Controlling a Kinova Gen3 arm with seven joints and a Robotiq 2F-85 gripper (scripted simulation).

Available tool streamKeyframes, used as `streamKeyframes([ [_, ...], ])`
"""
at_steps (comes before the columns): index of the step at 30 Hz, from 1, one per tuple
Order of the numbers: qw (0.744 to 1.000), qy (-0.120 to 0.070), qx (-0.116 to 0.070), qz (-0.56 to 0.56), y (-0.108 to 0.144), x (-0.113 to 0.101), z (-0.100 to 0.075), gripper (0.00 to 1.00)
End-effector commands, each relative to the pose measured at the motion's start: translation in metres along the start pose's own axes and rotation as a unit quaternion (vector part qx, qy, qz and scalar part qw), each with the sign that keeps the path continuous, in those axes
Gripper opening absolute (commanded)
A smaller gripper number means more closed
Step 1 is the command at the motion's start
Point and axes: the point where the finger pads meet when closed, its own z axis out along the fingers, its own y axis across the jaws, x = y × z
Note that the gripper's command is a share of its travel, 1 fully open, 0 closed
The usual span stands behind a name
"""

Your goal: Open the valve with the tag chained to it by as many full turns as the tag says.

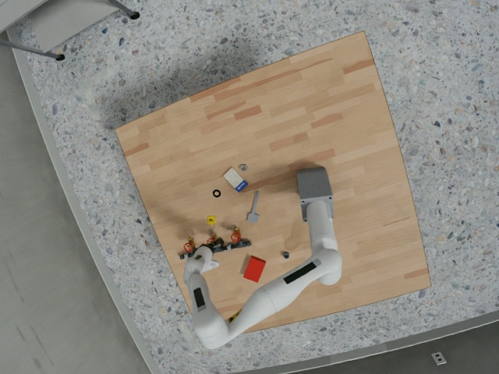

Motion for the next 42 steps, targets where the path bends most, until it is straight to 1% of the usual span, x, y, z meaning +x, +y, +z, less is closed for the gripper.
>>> streamKeyframes([
  [1,1.0,0.0,-0.001,0.0,0.0009,-0.0003,-0.001,1.0],
  [2,1.0,0.0,-0.001,0.0,0.0009,-0.0003,-0.001,0.52],
  [33,1.0,0.0,-0.001,-0.004,0.0009,-0.0003,-0.001,0.52],
  [42,0.999,0.0,-0.001,-0.042,0.0009,-0.0003,-0.001,0.52],
])
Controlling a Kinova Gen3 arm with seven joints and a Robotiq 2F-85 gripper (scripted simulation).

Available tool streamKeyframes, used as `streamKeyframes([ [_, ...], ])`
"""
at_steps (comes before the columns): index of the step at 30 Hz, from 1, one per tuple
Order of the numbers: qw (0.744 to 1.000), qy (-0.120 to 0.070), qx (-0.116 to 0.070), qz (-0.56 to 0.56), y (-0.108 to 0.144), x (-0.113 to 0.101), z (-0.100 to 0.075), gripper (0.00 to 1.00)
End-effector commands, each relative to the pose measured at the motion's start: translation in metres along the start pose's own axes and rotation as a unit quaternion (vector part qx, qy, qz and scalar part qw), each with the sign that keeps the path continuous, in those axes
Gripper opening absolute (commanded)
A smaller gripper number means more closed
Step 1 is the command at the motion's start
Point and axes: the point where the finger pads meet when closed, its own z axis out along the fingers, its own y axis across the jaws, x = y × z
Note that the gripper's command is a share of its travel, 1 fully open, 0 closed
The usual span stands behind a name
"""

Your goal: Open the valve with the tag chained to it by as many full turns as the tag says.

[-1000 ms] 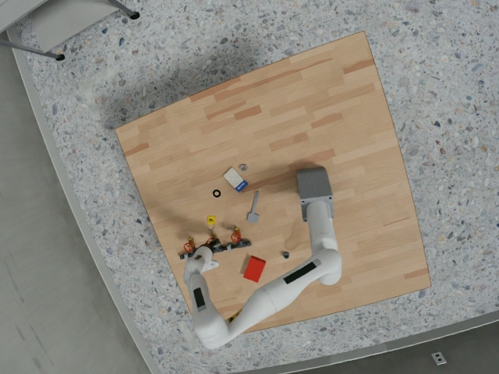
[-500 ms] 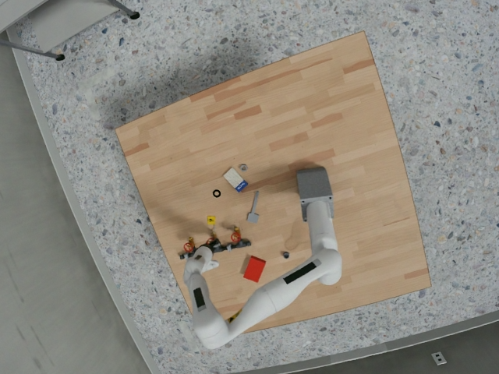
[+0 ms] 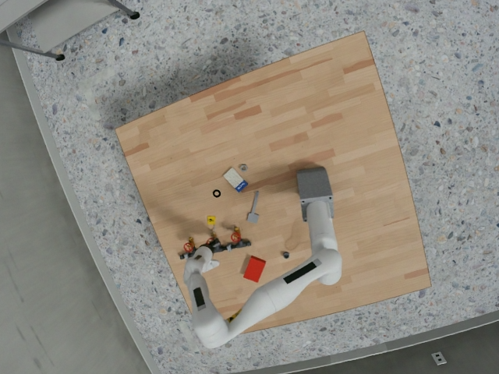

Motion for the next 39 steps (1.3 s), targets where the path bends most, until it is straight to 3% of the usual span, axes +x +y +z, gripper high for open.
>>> streamKeyframes([
  [1,1.0,0.0,-0.001,-0.018,0.0007,-0.0004,-0.0007,0.52],
  [13,0.99,0.0,-0.001,-0.138,0.0007,-0.0004,-0.0007,0.52],
  [23,0.943,-0.001,-0.001,-0.332,0.0007,-0.0004,-0.0007,0.52],
  [25,0.943,-0.001,-0.001,-0.332,0.0007,-0.0004,-0.0007,0.52],
  [32,0.87,-0.001,-0.001,-0.494,0.0007,-0.0004,-0.0007,0.52],
  [39,0.758,-0.001,-0.001,-0.653,0.0007,-0.0004,-0.0007,0.52],
])
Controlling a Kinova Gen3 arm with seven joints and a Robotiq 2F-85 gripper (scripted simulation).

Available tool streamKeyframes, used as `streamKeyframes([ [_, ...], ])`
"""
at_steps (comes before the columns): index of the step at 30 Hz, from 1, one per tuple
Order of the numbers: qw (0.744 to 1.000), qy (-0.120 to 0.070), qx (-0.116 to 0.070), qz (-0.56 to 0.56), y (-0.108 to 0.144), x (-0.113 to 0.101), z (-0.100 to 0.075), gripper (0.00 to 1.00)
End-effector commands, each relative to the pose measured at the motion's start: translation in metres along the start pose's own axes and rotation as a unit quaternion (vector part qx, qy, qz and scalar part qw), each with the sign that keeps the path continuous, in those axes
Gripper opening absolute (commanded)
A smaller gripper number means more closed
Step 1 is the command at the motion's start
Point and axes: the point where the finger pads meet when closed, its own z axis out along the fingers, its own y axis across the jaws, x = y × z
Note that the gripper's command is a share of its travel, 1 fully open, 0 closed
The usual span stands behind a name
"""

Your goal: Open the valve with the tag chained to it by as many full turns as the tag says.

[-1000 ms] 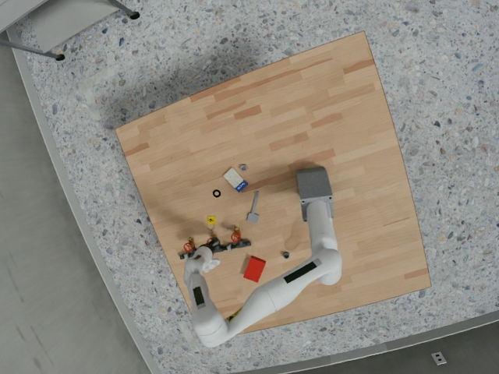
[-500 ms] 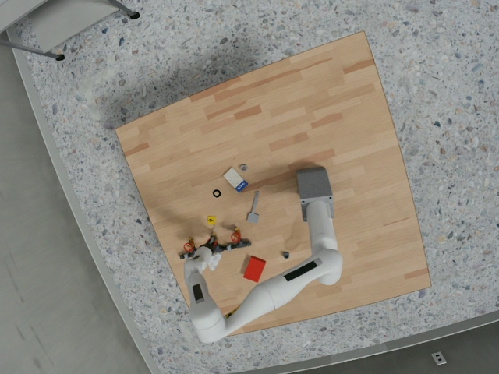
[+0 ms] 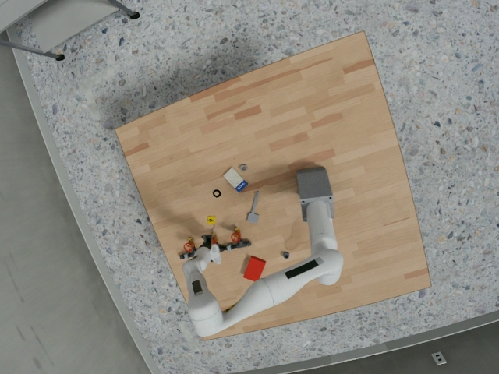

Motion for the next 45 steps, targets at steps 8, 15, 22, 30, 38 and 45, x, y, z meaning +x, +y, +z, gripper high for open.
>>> streamKeyframes([
  [8,0.969,-0.002,-0.006,-0.247,-0.0002,-0.0003,-0.0007,0.52],
  [15,0.909,-0.003,-0.005,-0.417,-0.0002,-0.0003,-0.0007,0.52],
  [22,0.856,-0.003,-0.005,-0.517,-0.0002,-0.0002,-0.0007,0.52],
  [30,0.775,-0.004,-0.005,-0.632,-0.0002,-0.0002,-0.0007,0.52],
  [38,0.728,-0.004,-0.004,-0.686,-0.0002,-0.0002,-0.0007,0.52],
  [45,0.694,-0.005,-0.004,-0.72,-0.0002,-0.0002,-0.0007,0.52],
])
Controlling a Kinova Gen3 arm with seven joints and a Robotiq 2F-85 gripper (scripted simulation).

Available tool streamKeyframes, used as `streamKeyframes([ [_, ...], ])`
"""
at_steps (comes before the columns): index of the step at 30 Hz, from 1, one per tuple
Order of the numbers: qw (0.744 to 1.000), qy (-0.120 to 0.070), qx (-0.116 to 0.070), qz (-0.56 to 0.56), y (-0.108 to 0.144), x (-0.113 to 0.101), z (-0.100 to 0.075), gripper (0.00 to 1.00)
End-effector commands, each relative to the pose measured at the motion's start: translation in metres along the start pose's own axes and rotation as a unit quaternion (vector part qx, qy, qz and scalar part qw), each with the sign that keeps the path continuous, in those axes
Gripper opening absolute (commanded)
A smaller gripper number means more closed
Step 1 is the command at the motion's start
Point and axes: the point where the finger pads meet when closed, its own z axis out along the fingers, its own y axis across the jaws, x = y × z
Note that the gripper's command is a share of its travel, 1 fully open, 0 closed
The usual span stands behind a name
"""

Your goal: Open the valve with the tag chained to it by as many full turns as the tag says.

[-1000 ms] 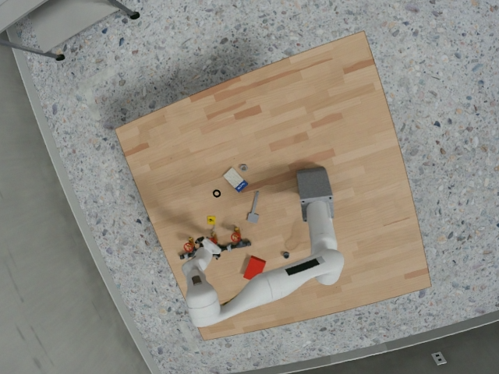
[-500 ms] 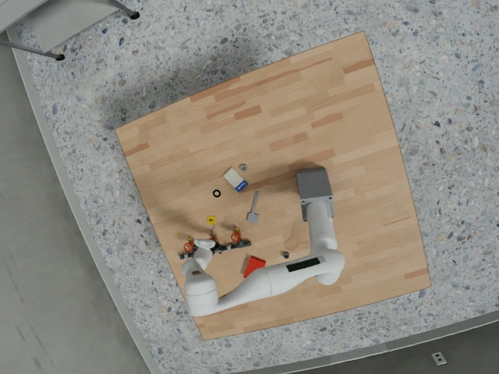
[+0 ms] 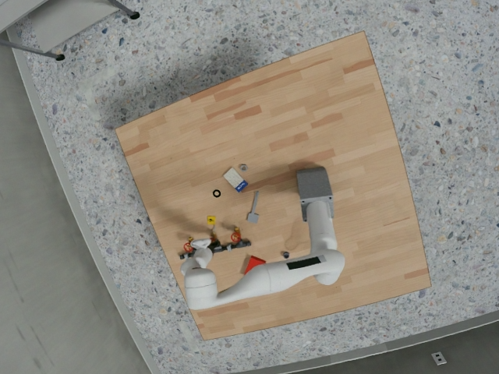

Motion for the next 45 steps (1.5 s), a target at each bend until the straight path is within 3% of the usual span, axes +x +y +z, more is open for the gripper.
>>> streamKeyframes([
  [1,1.0,0.0,0.001,-0.013,-0.0008,0.0001,-0.0008,0.52],
  [14,1.0,0.0,0.001,-0.028,-0.0008,0.0001,-0.0008,0.52],
  [15,1.0,0.0,0.001,-0.028,-0.0008,0.0001,-0.0008,1.0],
  [45,1.0,0.0,0.001,-0.025,-0.0008,0.0001,-0.0008,1.0],
])
